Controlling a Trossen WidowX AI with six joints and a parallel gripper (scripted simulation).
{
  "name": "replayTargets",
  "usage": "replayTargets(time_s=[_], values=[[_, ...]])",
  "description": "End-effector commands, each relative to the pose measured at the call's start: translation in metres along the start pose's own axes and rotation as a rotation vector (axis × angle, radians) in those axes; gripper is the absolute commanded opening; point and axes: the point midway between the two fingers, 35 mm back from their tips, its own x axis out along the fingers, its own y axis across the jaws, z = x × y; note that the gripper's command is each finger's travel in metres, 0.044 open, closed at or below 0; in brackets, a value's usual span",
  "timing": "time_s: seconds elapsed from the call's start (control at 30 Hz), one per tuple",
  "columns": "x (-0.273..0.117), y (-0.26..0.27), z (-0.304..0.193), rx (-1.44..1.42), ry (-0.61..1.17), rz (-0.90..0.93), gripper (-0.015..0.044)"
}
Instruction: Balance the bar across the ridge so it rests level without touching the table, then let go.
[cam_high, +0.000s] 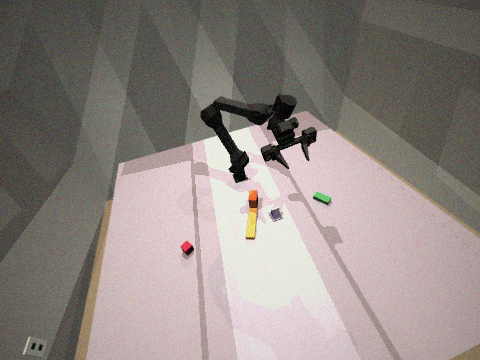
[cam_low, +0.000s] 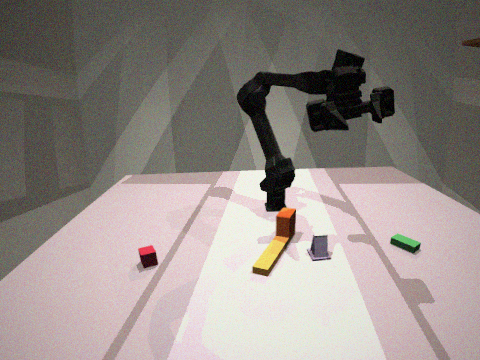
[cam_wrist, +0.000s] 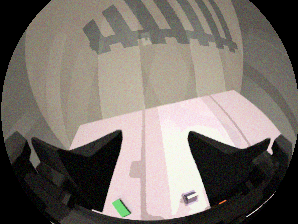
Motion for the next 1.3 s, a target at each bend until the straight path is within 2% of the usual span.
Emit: replayTargets(time_s=[0.0, 0.63, 1.27], values=[[0.011, -0.009, -0.006, -0.045, 0.062, -0.034, 0.0315], [0.047, -0.079, -0.048, -0.162, 0.452, -0.213, 0.0315], [0.038, -0.151, -0.085, -0.071, 0.899, -0.347, 0.0315]])
